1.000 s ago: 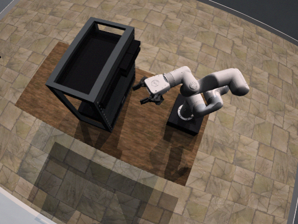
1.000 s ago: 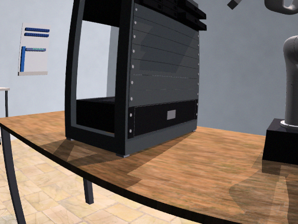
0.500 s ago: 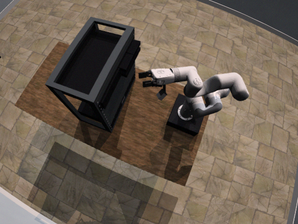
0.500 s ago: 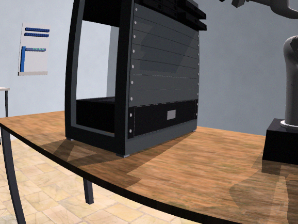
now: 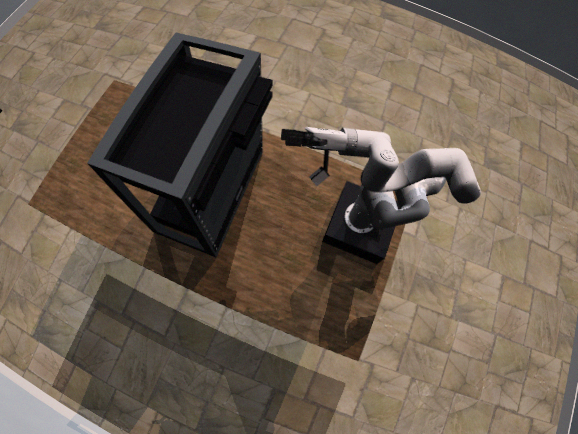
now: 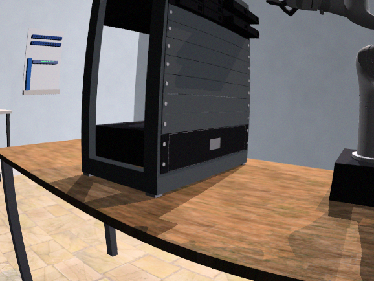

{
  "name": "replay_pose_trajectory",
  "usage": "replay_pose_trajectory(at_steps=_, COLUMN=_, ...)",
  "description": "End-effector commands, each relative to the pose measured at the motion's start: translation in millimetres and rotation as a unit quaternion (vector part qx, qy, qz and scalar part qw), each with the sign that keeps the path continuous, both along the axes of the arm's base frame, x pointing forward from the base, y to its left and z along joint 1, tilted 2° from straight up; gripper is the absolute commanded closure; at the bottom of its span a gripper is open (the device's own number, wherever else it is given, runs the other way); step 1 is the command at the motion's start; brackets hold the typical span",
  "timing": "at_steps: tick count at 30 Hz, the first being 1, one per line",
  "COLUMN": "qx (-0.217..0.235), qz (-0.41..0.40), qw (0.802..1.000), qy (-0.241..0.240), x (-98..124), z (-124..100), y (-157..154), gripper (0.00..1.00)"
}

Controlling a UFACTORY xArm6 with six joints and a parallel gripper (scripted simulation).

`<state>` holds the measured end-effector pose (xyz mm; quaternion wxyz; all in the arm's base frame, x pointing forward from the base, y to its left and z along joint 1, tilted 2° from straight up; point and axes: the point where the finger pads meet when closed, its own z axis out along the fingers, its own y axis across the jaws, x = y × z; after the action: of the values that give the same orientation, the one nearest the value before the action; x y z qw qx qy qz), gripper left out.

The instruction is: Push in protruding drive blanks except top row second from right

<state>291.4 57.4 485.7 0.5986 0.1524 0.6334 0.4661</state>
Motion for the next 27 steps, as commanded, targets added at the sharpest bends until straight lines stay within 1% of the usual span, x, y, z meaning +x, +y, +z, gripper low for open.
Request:
replay_pose_trajectory(at_steps=1, qx=0.028, qz=-0.017, qw=0.999, qy=0.012, x=-3.0, z=-3.2, y=-11.9, gripper=0.0)
replay_pose_trajectory(at_steps=15, qx=0.146, qz=-0.071, qw=0.985, qy=0.063, x=-12.0, z=-29.7, y=-53.7, gripper=0.0)
replay_pose_trajectory(at_steps=17, qx=0.146, qz=-0.071, qw=0.985, qy=0.063, x=-12.0, z=-29.7, y=-53.7, gripper=0.0)
replay_pose_trajectory(at_steps=27, qx=0.21, qz=-0.097, qw=0.968, qy=0.092, x=-19.0, z=-47.9, y=-72.4, gripper=0.0)
